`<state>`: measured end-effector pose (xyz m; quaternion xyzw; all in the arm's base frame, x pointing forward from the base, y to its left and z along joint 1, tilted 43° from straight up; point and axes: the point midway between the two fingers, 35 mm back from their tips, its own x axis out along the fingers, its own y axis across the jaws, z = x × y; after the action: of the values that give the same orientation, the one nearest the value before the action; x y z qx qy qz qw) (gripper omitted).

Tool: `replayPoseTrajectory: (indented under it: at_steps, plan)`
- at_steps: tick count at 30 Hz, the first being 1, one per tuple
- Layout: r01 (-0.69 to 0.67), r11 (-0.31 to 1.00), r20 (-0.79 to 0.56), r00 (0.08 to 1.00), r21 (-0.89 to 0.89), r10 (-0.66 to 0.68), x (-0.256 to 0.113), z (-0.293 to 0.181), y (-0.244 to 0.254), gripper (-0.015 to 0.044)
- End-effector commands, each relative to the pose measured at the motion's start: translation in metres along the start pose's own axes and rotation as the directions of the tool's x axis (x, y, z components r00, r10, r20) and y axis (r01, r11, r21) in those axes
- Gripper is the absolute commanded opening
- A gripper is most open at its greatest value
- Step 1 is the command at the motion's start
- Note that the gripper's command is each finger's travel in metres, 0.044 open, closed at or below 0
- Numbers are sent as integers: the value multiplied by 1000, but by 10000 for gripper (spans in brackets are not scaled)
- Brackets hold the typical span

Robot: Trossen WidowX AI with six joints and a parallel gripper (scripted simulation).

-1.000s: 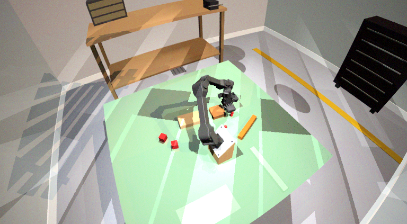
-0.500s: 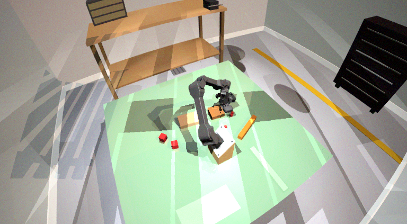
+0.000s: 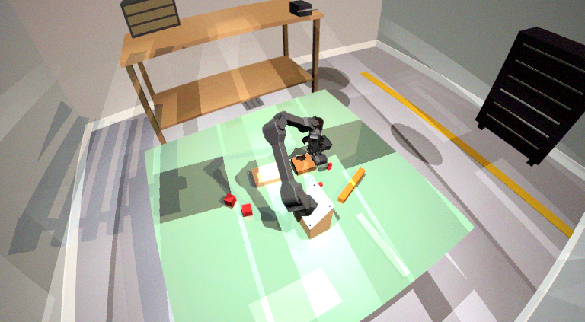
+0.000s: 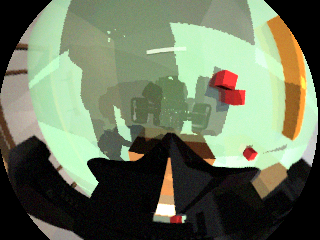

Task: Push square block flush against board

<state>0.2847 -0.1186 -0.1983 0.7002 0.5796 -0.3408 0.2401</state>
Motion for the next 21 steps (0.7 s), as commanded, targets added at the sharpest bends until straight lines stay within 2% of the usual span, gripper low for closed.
replayPoseTrajectory:
  at_steps: [1, 21]
  plan:
    - [12, 1000, -14, 1000, 3, -12, 4, -10, -3, 0]
    - [13, 1000, -19, 1000, 3, -13, 5, -39, -5, 0]
